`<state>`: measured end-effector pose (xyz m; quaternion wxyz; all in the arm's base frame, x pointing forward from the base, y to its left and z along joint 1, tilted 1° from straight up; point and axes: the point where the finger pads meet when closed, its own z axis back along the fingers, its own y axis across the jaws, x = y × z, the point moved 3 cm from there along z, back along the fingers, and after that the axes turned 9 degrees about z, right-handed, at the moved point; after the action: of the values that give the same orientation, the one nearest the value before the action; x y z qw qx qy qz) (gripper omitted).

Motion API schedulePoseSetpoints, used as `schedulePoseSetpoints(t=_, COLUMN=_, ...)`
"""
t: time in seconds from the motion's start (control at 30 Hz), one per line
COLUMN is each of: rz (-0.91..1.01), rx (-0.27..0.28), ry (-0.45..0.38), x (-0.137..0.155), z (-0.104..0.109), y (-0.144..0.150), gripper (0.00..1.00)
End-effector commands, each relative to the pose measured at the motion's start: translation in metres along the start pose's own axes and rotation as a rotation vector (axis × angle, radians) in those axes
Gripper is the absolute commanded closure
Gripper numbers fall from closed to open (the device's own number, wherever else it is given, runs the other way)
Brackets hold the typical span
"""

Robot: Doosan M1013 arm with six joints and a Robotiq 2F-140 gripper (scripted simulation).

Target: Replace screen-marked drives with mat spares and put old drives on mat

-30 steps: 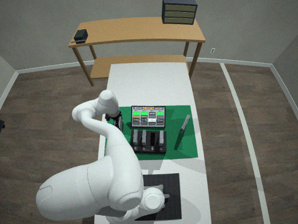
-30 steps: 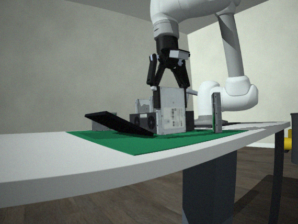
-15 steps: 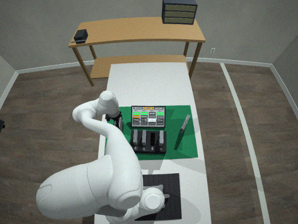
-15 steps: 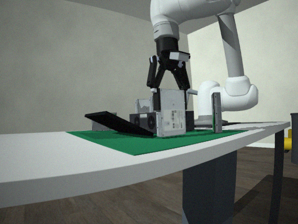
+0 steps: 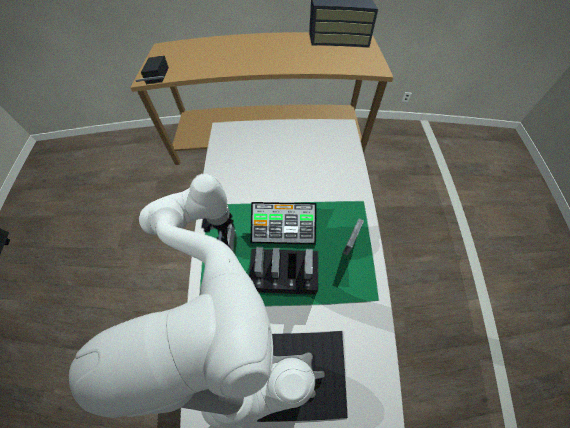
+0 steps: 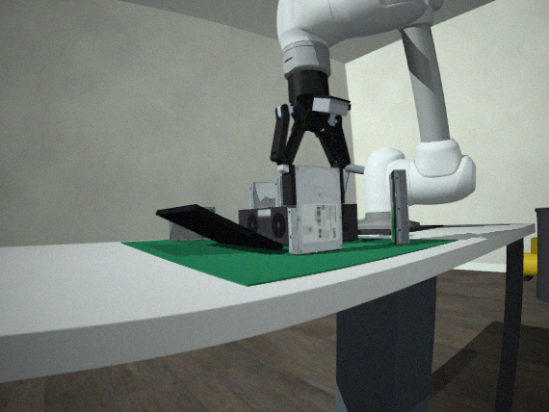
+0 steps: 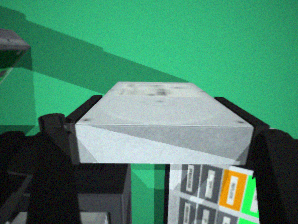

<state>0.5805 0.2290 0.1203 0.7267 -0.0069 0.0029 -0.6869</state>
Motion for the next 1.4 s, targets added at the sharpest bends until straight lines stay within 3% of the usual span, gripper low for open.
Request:
schedulePoseSetpoints(t=0.0, rz=0.0, rx=0.001, ry=0.001, x=-0.0002, z=0.0001, y=0.0003, gripper=0.9)
schedulePoseSetpoints(t=0.9, rz=0.0, rx=0.001, ry=0.001, x=-0.0002, z=-0.0006, y=0.0003, gripper=0.9)
schedulePoseSetpoints(t=0.93, rz=0.0, rx=0.001, ry=0.001, x=-0.0002, z=-0.0006, y=0.0003, gripper=0.11)
schedulePoseSetpoints(t=1.37, rz=0.0, rx=0.001, ry=0.001, x=-0.0002, z=-0.0006, y=0.0003, gripper=0.11)
